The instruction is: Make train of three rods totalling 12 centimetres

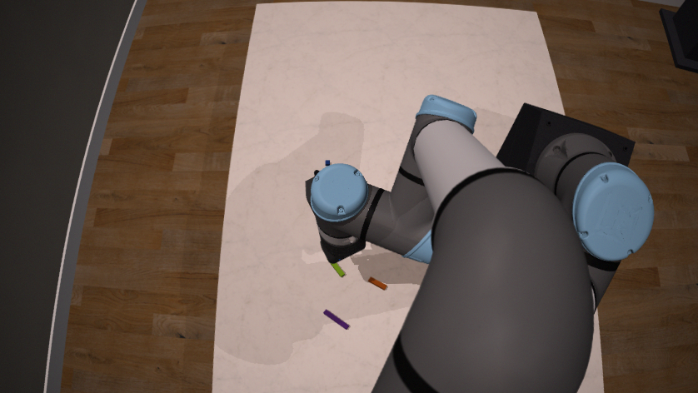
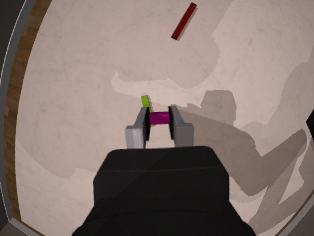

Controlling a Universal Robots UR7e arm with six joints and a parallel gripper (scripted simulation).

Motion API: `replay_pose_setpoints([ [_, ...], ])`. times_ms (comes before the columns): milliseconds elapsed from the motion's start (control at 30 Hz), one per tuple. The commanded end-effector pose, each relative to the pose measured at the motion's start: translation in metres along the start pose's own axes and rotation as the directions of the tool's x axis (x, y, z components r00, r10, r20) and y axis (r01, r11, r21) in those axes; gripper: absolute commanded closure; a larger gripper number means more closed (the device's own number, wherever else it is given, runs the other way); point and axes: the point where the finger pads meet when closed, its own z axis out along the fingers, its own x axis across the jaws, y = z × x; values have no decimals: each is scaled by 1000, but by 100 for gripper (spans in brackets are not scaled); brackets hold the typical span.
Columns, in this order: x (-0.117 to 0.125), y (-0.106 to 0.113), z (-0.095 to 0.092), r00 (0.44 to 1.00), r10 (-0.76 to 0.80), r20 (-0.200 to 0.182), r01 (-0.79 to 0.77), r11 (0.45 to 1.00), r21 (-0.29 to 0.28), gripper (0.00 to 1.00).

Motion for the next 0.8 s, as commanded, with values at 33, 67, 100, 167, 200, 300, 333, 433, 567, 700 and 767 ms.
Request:
replay_pose_setpoints([
  [33, 18, -24, 0, 988, -154, -5, 155, 988, 4, 60],
  [67, 18, -24, 0, 988, -154, -5, 155, 988, 4, 60],
  [100, 18, -24, 0, 988, -154, -5, 155, 988, 4, 60],
  [167, 25, -31, 0, 978, -210, -6, 210, 978, 4, 60],
  [200, 28, -35, 0, 971, -238, -7, 238, 971, 4, 60],
  [300, 39, -45, 1, 947, -322, -8, 322, 947, 3, 60],
  [333, 42, -48, 1, 937, -349, -8, 349, 937, 2, 60],
  [433, 53, -56, 1, 904, -428, -7, 428, 904, 0, 60],
  [567, 67, -66, 2, 850, -526, -5, 526, 850, -3, 60],
  [700, 74, -69, 2, 821, -571, -2, 571, 821, -4, 60],
  [767, 80, -72, 2, 791, -612, 0, 612, 791, -5, 60],
])
